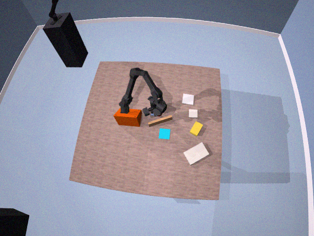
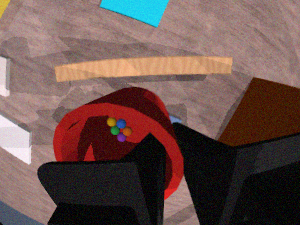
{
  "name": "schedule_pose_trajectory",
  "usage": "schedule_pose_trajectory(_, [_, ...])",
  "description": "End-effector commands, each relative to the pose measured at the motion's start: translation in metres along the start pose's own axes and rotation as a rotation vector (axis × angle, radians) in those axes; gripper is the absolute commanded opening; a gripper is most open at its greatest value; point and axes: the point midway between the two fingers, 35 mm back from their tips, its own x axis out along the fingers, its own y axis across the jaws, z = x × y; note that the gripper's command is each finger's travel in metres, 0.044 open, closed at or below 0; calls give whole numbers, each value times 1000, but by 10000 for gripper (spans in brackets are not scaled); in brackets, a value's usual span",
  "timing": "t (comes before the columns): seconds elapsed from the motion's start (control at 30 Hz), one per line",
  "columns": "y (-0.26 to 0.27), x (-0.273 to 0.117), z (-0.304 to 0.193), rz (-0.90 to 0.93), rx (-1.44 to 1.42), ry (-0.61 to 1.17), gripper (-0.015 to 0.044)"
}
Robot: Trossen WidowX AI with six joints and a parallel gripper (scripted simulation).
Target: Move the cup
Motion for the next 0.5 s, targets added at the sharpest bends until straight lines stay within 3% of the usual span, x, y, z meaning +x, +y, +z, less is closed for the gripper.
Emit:
schedule_pose_trajectory(0.0, [-1, 0, 9, -3, -3, 0, 0])
schedule_pose_trajectory(0.47, [-4, -1, 35, -3, -4, -1, 0])
